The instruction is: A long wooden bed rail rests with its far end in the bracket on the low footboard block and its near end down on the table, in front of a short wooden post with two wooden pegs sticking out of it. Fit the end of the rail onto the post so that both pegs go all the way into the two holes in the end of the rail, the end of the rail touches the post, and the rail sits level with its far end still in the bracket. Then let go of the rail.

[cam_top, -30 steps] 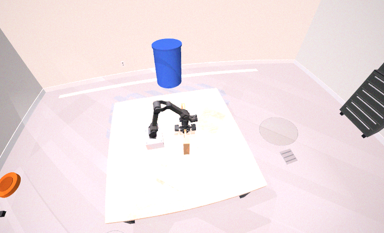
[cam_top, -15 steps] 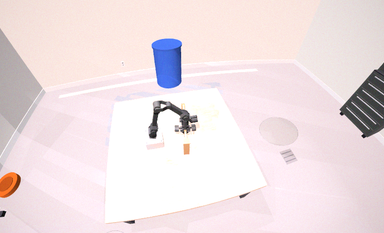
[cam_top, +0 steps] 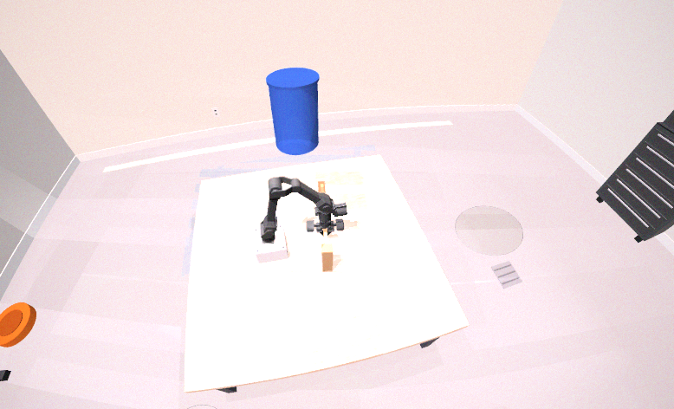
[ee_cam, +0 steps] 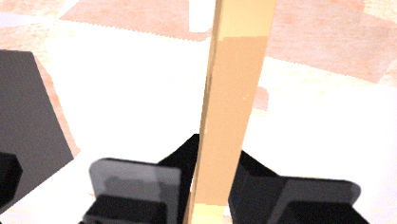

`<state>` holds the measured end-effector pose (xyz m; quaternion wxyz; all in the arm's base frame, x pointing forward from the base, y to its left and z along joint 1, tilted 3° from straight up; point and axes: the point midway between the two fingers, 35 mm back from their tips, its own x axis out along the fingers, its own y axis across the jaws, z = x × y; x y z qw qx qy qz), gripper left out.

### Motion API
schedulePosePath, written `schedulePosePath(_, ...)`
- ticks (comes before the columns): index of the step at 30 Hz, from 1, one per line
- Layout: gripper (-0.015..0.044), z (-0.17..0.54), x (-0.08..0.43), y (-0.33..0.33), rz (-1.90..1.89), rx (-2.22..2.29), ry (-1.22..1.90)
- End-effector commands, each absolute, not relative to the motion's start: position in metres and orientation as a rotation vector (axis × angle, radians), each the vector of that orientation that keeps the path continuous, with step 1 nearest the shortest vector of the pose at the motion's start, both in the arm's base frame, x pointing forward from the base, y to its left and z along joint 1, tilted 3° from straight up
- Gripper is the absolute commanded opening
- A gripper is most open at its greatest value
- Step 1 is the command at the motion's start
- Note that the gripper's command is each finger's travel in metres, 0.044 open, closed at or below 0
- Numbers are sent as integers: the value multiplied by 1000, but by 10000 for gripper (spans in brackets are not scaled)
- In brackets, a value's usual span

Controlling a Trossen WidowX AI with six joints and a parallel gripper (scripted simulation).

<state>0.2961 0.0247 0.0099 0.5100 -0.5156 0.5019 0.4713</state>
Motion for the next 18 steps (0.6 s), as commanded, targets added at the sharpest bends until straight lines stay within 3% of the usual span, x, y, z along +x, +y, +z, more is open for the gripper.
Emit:
schedulePosePath(1,0,10,296,23,1137,-1243,1208)
schedulePosePath(18,0,9,296,18,1137,-1243,1208)
